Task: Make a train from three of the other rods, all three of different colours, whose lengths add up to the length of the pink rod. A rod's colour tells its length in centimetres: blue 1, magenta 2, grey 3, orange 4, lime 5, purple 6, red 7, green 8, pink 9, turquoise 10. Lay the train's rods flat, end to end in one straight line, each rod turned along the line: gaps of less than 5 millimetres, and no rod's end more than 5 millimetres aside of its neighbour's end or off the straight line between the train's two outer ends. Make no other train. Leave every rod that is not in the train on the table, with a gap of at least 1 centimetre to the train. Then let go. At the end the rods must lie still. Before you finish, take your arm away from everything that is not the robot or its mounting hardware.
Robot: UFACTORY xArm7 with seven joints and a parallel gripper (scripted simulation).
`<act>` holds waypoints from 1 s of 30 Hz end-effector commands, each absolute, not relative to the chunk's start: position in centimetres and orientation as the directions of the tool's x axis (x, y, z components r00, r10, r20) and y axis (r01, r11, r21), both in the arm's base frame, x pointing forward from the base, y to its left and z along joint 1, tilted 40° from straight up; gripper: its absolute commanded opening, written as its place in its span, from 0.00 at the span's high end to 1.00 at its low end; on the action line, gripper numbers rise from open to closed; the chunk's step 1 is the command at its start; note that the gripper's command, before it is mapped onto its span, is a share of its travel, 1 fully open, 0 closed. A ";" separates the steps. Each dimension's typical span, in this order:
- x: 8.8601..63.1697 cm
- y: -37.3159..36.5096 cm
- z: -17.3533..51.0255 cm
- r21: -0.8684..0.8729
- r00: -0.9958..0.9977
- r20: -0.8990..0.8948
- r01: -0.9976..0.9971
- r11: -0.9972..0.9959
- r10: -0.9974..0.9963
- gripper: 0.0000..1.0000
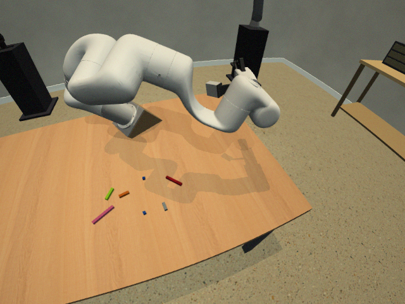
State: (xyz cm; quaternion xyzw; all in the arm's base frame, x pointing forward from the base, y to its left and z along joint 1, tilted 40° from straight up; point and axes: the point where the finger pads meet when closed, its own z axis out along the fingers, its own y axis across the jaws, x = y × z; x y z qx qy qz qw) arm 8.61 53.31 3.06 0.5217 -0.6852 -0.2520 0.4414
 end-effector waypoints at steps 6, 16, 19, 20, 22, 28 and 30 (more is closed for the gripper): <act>8.5 53.5 3.2 0.807 -0.064 0.338 -0.494 0.324 -0.939 0.00; 8.5 53.5 3.2 0.807 -0.064 0.338 -0.494 0.324 -0.939 0.00; 8.5 53.4 3.3 0.806 -0.064 0.338 -0.495 0.324 -0.939 0.00; 8.6 53.3 3.3 0.804 -0.065 0.340 -0.498 0.326 -0.938 0.00; 9.1 52.9 3.5 0.792 -0.070 0.348 -0.511 0.333 -0.935 0.00; 13.2 49.0 5.2 0.676 -0.123 0.413 -0.622 0.394 -0.902 0.00; 14.5 47.6 5.8 0.636 -0.143 0.431 -0.652 0.412 -0.891 0.00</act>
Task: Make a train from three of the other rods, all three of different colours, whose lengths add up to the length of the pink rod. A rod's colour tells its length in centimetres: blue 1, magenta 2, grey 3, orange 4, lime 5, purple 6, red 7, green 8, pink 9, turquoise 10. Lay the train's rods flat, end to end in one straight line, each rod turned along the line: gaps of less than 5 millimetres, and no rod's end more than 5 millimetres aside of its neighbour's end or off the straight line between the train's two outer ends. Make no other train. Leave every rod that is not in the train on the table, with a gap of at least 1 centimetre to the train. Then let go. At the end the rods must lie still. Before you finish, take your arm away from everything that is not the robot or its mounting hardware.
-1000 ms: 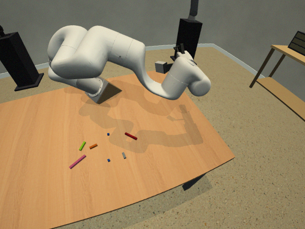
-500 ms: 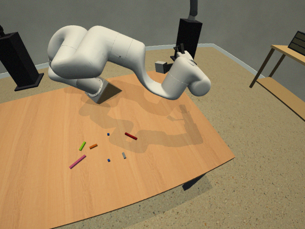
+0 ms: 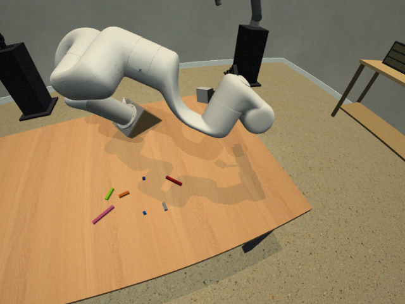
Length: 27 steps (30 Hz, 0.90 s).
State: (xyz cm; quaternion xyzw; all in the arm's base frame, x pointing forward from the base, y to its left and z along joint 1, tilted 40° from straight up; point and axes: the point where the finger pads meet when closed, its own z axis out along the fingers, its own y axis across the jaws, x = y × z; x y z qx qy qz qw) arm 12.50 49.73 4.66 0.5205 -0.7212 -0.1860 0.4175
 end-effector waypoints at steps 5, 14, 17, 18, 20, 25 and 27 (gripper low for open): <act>17.4 44.3 7.3 0.541 -0.192 0.465 -0.712 0.449 -0.864 0.00; 21.9 38.1 10.1 0.368 -0.284 0.505 -0.784 0.500 -0.815 0.00; 22.2 37.6 10.3 0.355 -0.290 0.507 -0.788 0.503 -0.812 0.00; 22.2 37.6 10.3 0.355 -0.290 0.507 -0.788 0.503 -0.812 0.00; 22.2 37.6 10.3 0.355 -0.290 0.507 -0.788 0.503 -0.812 0.00; 23.7 35.1 11.4 0.289 -0.325 0.515 -0.805 0.518 -0.793 0.00; 24.4 34.0 11.9 0.260 -0.341 0.517 -0.811 0.524 -0.785 0.00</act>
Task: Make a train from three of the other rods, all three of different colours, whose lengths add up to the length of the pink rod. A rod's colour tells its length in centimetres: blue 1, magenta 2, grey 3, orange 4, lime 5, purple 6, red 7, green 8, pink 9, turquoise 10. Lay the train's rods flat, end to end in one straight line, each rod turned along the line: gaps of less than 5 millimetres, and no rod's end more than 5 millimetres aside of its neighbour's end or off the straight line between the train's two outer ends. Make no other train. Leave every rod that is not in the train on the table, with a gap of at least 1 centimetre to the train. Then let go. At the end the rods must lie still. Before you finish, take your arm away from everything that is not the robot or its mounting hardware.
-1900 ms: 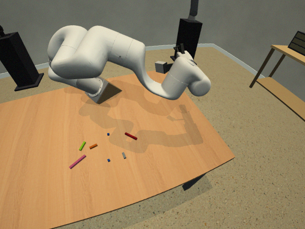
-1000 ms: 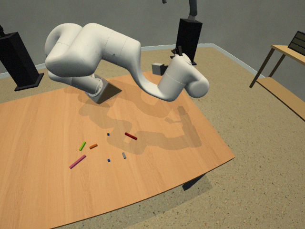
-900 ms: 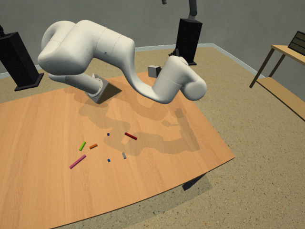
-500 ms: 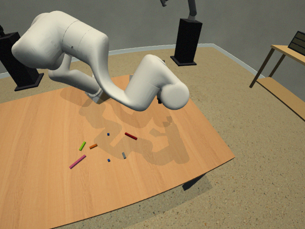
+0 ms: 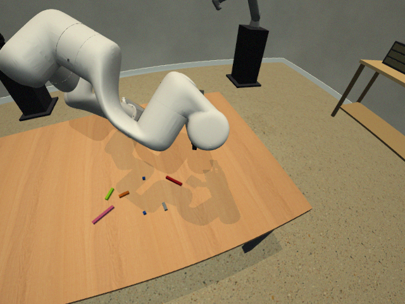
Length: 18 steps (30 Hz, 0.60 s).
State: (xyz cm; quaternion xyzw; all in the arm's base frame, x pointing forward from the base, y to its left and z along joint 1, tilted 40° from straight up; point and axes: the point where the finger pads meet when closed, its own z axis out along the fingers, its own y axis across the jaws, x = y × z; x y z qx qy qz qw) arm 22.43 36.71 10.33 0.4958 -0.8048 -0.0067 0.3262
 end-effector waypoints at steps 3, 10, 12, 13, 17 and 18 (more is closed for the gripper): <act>25.2 32.4 12.5 0.221 -0.362 0.519 -0.818 0.531 -0.774 0.00; 25.2 32.4 12.5 0.221 -0.362 0.519 -0.818 0.531 -0.774 0.00; 25.2 32.4 12.5 0.221 -0.362 0.519 -0.818 0.531 -0.774 0.00; 26.5 29.6 13.7 0.153 -0.398 0.521 -0.827 0.541 -0.756 0.00; 27.6 27.1 14.6 0.093 -0.428 0.519 -0.832 0.547 -0.740 0.00; 27.8 26.8 14.7 0.084 -0.433 0.518 -0.832 0.548 -0.738 0.00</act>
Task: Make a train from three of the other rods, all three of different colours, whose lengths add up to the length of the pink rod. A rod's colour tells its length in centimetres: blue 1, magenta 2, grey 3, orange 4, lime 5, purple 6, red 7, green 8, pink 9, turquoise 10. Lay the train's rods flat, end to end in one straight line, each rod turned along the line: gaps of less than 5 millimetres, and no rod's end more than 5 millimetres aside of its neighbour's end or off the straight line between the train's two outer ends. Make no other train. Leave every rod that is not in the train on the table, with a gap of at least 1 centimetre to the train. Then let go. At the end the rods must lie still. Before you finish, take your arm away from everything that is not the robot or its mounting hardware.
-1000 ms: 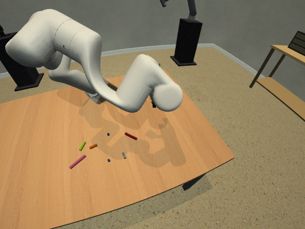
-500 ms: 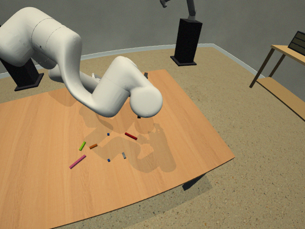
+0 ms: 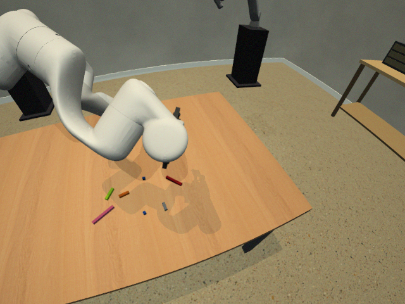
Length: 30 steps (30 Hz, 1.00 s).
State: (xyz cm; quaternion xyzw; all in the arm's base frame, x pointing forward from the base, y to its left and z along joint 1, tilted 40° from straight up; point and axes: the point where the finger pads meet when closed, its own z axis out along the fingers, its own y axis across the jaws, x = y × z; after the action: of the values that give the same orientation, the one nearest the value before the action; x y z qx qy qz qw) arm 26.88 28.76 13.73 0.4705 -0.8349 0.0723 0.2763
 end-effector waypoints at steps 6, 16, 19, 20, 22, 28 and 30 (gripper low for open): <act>27.8 26.8 14.7 0.084 -0.433 0.518 -0.832 0.548 -0.738 0.00; 29.7 21.4 16.6 -0.040 -0.494 0.505 -0.833 0.553 -0.708 0.00; 29.8 21.0 16.7 -0.047 -0.497 0.504 -0.832 0.552 -0.706 0.00; 29.8 21.0 16.7 -0.047 -0.497 0.504 -0.832 0.552 -0.706 0.00; 29.8 21.0 16.7 -0.047 -0.497 0.504 -0.832 0.552 -0.706 0.00; 29.8 21.0 16.7 -0.047 -0.497 0.504 -0.832 0.552 -0.706 0.00; 30.9 16.9 17.9 -0.136 -0.538 0.485 -0.825 0.548 -0.689 0.00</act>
State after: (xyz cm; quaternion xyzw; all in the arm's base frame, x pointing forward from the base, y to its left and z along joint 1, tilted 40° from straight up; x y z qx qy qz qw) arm 29.84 20.78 16.64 0.4497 -0.8533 0.1459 0.2199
